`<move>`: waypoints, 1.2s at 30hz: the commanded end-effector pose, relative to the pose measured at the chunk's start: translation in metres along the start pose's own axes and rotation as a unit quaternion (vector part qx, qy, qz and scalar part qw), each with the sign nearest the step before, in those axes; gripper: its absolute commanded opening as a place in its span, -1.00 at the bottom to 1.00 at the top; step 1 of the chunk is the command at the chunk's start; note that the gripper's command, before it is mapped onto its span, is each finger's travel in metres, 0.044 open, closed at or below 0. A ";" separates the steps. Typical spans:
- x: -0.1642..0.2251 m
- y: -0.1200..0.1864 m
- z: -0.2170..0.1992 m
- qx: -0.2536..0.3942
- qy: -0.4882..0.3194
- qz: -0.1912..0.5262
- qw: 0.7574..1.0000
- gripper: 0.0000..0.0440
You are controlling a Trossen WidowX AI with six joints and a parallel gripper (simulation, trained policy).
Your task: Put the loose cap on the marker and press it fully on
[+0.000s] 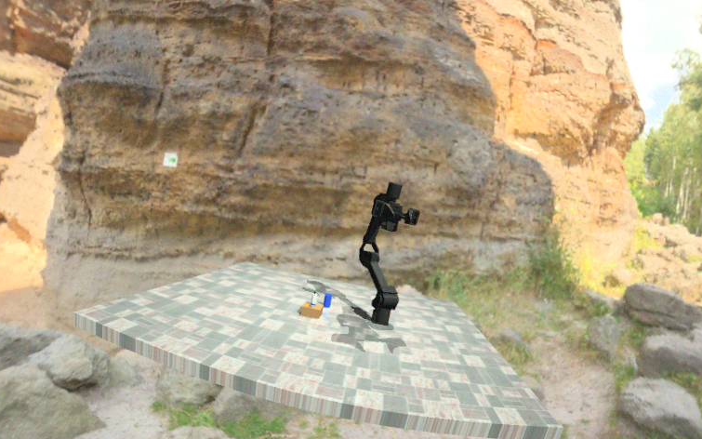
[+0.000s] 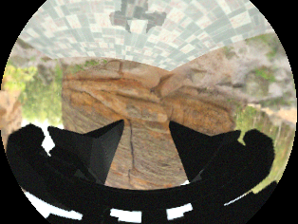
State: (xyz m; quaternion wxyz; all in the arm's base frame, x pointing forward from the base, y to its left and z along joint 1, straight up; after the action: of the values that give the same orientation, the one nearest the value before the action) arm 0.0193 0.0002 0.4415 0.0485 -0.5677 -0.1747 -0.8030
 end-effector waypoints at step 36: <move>0.001 -0.074 -0.002 -0.057 -0.045 -0.173 0.982 0.46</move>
State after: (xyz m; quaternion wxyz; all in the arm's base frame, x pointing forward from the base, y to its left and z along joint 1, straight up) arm -0.0023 0.0617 0.4274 -0.1155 -0.5638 -0.2201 -0.7876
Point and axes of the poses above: the point midway between the two fingers, 35 mm back from their tips, its own y axis back along the fingers, its own z axis across the jaws, x = y × z, the point moved 5 cm from there along y, back along the fingers, and after that the axes turned 15 degrees about y, right-handed, at the moved point
